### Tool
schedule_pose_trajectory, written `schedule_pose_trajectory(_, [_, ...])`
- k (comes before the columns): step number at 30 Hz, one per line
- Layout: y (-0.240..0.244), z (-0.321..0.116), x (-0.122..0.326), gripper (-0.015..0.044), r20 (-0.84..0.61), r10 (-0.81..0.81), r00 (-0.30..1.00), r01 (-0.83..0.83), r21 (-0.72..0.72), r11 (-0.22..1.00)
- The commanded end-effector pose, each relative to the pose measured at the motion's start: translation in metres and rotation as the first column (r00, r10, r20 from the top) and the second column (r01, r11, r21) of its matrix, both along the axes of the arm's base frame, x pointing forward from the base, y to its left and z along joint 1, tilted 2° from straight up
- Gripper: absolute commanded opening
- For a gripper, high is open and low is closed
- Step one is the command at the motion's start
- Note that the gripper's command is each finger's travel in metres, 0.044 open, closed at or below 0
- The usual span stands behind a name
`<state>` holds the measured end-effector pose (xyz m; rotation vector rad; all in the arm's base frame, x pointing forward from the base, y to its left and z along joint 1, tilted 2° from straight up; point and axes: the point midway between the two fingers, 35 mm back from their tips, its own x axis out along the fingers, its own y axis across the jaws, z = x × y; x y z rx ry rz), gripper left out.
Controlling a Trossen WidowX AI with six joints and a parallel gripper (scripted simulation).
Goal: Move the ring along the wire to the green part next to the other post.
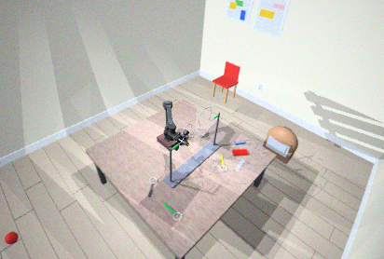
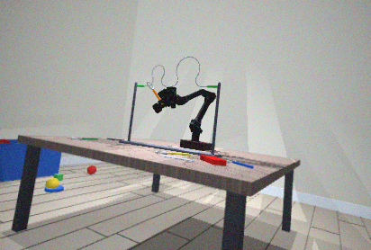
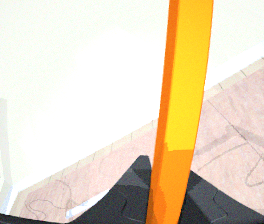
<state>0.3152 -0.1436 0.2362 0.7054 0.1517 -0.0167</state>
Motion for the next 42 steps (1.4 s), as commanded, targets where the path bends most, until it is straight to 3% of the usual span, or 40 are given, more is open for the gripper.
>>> schedule_pose_trajectory(1, [0.008, 0.014, -0.005, -0.0150, -0.017, 0.031, 0.999, -0.030, 0.062, 0.998])
schedule_pose_trajectory(23, [0.036, 0.075, -0.038, -0.0150, -0.081, 0.287, 0.955, -0.215, 0.478, 0.851])
schedule_pose_trajectory(42, [0.047, 0.114, -0.035, -0.0150, 0.009, 0.278, 0.961, -0.210, 0.679, 0.704])
